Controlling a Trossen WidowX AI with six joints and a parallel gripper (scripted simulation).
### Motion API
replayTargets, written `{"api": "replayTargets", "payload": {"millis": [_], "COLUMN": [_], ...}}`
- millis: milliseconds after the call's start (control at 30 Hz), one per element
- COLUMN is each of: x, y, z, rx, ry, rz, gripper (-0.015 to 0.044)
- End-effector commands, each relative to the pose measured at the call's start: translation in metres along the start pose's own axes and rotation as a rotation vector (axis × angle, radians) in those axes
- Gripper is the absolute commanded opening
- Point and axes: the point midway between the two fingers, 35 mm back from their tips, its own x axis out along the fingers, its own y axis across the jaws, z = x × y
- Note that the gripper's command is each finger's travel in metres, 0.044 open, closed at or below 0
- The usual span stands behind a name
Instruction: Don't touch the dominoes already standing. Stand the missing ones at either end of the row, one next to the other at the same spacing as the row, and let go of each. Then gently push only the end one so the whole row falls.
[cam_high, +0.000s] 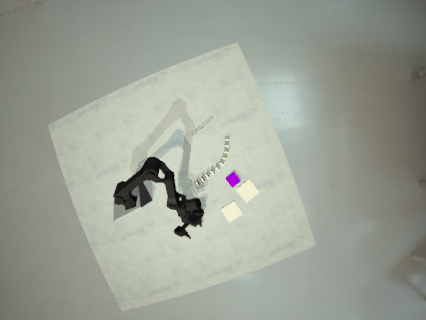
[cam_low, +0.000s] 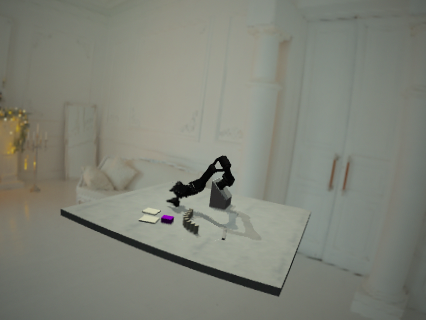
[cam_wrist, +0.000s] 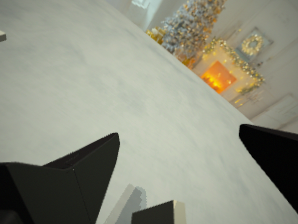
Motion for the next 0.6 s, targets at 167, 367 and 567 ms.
{"api": "replayTargets", "payload": {"millis": [167, 367, 567], "x": [-0.003, -0.023, -0.043], "y": [-0.001, -0.018, -0.051], "z": [0.029, 0.035, 0.035], "rx": [-0.693, -0.891, -0.946], "ry": [0.387, 0.445, 0.371], "rz": [0.468, 0.794, 1.148], "gripper": [0.0440, 0.0440, 0.0440]}}
